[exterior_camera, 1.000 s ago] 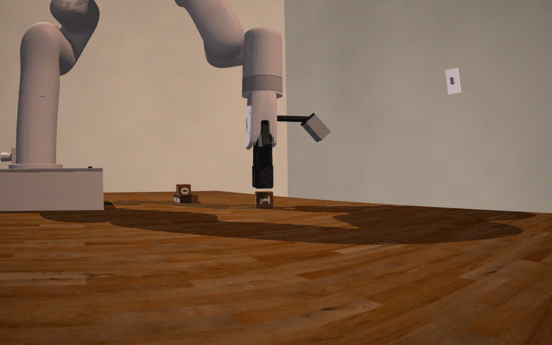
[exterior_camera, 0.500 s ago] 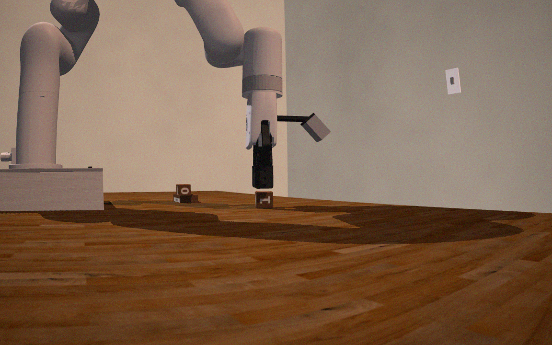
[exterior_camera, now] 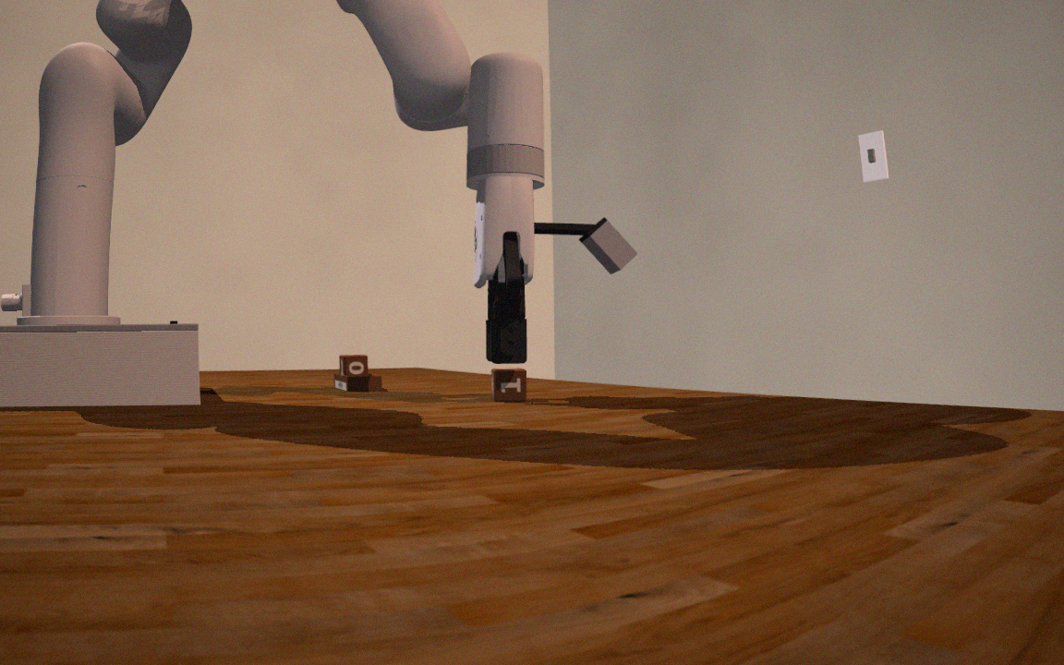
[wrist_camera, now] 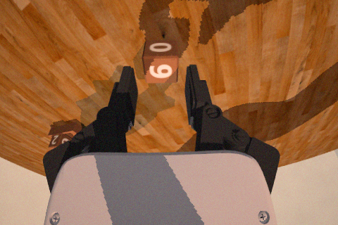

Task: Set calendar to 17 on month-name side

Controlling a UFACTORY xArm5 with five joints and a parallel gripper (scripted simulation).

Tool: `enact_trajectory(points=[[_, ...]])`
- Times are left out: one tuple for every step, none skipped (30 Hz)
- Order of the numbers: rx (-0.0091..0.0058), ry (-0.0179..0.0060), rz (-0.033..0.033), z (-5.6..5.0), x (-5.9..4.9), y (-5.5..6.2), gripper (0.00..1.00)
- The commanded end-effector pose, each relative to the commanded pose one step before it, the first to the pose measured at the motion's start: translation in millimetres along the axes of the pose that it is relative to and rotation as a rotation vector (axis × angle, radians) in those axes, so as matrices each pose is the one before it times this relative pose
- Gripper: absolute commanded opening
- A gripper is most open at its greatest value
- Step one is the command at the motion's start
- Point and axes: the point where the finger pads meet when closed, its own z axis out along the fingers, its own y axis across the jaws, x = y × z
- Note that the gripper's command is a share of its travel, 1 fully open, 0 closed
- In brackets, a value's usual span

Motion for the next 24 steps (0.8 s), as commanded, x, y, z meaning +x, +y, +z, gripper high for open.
enact_trajectory(points=[[0.00002,0.00379,-0.00001,-1.33,1.46,-0.01,0.47],[0.00000,0.00000,0.00000,0.00,0.00,0.00,0.47],[0.00000,0.00000,0.00000,0.00,0.00,0.00,0.47],[0.00000,0.00000,0.00000,0.00,0.00,0.00,0.47],[0.00000,0.00000,0.00000,0.00,0.00,0.00,0.47],[0.00000,0.00000,0.00000,0.00,0.00,0.00,0.47],[0.00000,0.00000,0.00000,0.00,0.00,0.00,0.47],[0.00000,0.00000,0.00000,0.00,0.00,0.00,0.47],[0.00000,0.00000,0.00000,0.00,0.00,0.00,0.47],[0.00000,0.00000,0.00000,0.00,0.00,0.00,0.47],[0.00000,0.00000,0.00000,0.00,0.00,0.00,0.47],[0.00000,0.00000,0.00000,0.00,0.00,0.00,0.47],[0.00000,0.00000,0.00000,0.00,0.00,0.00,0.47],[0.00000,0.00000,0.00000,0.00,0.00,0.00,0.47],[0.00000,0.00000,0.00000,0.00,0.00,0.00,0.47],[0.00000,0.00000,0.00000,0.00,0.00,0.00,0.47],[0.00000,0.00000,0.00000,0.00,0.00,0.00,0.47],[0.00000,0.00000,0.00000,0.00,0.00,0.00,0.47],[0.00000,0.00000,0.00000,0.00,0.00,0.00,0.47],[0.00000,0.00000,0.00000,-0.03,0.00,0.00,0.47],[0.00000,0.00000,0.00000,-0.21,0.00,0.00,0.47],[0.00000,0.00001,0.00000,-0.52,0.00,0.00,0.47],[0.00000,0.00001,0.00000,-0.93,0.00,0.00,0.47],[0.00000,0.00002,0.00000,-1.38,0.00,-0.01,0.47]])
